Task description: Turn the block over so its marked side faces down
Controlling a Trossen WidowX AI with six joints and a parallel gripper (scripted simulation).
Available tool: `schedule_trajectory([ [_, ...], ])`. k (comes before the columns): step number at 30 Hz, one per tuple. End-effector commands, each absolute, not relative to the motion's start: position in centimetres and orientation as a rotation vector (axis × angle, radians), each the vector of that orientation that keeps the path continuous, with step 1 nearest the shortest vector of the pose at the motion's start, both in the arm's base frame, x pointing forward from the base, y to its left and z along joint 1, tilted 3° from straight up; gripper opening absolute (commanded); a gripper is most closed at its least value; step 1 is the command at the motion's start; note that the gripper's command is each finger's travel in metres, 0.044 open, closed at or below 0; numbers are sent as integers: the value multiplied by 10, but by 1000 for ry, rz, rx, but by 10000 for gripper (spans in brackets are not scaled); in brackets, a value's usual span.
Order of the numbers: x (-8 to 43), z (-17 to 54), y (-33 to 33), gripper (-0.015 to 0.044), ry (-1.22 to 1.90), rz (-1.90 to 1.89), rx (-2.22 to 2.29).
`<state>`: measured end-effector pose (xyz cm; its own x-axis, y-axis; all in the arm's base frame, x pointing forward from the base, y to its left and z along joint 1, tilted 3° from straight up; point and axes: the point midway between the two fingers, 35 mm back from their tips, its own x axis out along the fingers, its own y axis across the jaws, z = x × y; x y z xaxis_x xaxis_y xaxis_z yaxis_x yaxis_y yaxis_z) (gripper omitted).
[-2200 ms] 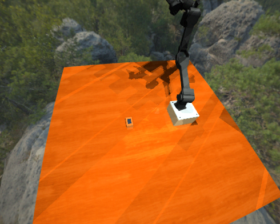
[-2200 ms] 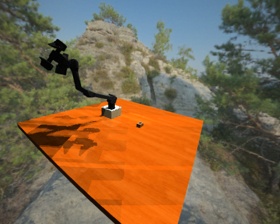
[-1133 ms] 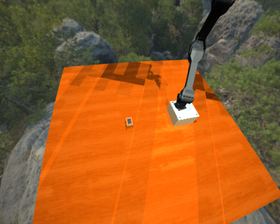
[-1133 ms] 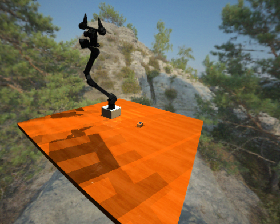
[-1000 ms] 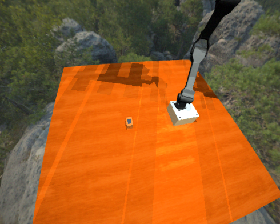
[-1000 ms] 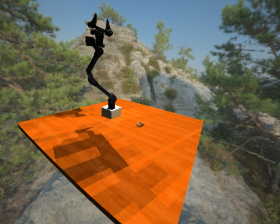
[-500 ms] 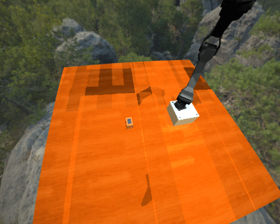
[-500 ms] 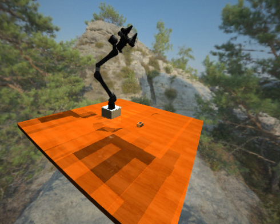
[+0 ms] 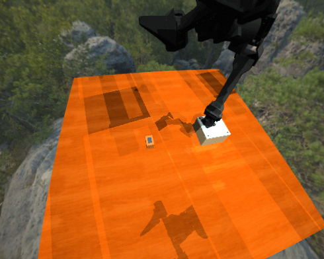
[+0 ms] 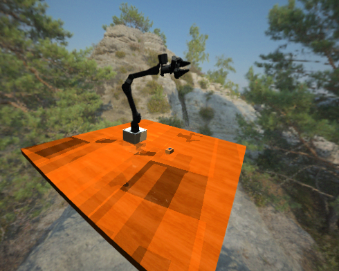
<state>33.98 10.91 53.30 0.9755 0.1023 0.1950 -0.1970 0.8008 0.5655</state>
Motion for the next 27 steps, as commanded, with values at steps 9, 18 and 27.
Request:
schedule_trajectory([
  [9,431,345,79,440,384,-59,304],
  [18,434,202,27,440,846,-173,156],
  [27,379,80,-19,440,1365,-184,90],
])
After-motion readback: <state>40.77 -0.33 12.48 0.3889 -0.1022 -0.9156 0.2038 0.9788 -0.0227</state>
